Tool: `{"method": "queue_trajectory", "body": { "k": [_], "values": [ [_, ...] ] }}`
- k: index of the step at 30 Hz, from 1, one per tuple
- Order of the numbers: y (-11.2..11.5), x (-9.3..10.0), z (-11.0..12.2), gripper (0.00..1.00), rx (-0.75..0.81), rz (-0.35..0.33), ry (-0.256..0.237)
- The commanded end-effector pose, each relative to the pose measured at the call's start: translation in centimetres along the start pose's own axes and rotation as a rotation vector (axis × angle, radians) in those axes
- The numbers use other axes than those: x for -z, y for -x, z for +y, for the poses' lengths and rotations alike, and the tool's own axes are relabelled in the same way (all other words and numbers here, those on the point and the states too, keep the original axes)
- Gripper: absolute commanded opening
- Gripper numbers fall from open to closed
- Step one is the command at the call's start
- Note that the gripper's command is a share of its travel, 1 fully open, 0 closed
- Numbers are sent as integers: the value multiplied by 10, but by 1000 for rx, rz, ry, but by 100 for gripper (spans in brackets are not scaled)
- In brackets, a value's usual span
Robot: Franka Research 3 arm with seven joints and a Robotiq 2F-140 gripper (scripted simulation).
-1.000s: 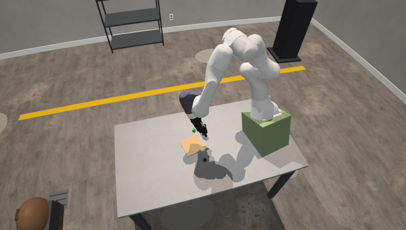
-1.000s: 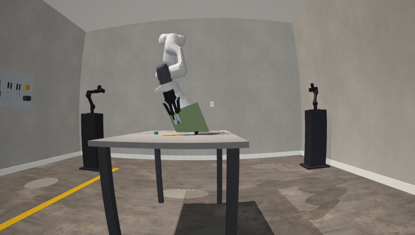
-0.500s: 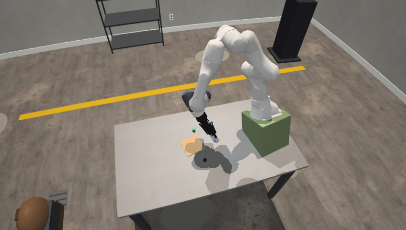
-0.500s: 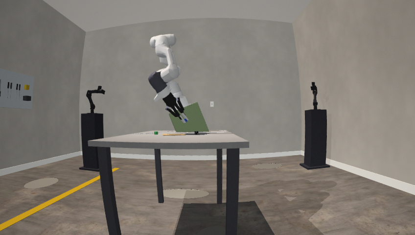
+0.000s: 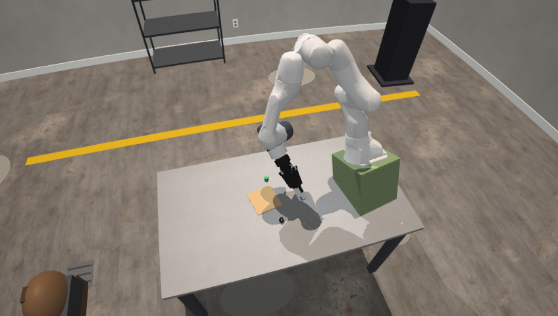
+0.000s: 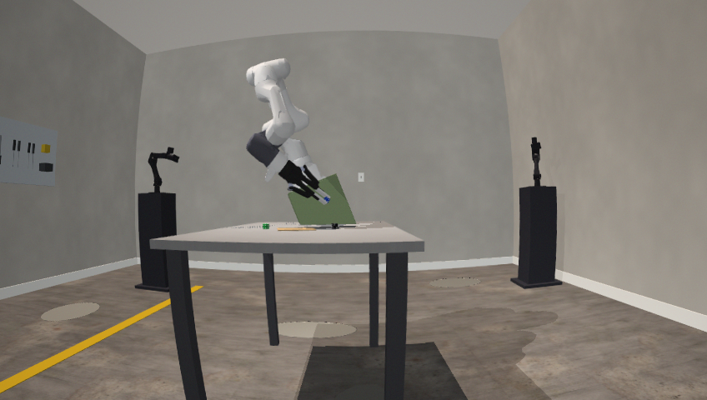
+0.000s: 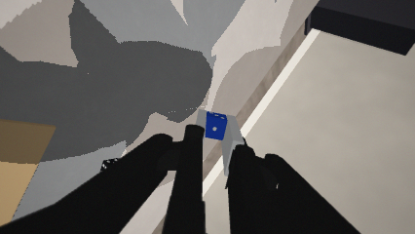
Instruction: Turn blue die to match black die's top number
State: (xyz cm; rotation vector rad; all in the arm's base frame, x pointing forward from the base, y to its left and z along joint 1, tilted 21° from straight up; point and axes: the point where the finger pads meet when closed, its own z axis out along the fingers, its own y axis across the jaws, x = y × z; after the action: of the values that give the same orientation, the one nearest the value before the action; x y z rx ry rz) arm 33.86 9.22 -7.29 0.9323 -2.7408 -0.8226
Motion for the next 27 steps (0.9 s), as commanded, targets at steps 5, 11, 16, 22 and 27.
{"method": "queue_trajectory", "body": {
  "k": [5,11,16,22,27],
  "values": [
    [14,-3,11,9,175,-124,35],
    [27,-3,16,9,214,-236,41],
    [35,-2,16,9,236,-300,33],
    [48,2,15,9,270,-402,6],
    [56,6,12,9,292,-469,-23]
  ]
}}
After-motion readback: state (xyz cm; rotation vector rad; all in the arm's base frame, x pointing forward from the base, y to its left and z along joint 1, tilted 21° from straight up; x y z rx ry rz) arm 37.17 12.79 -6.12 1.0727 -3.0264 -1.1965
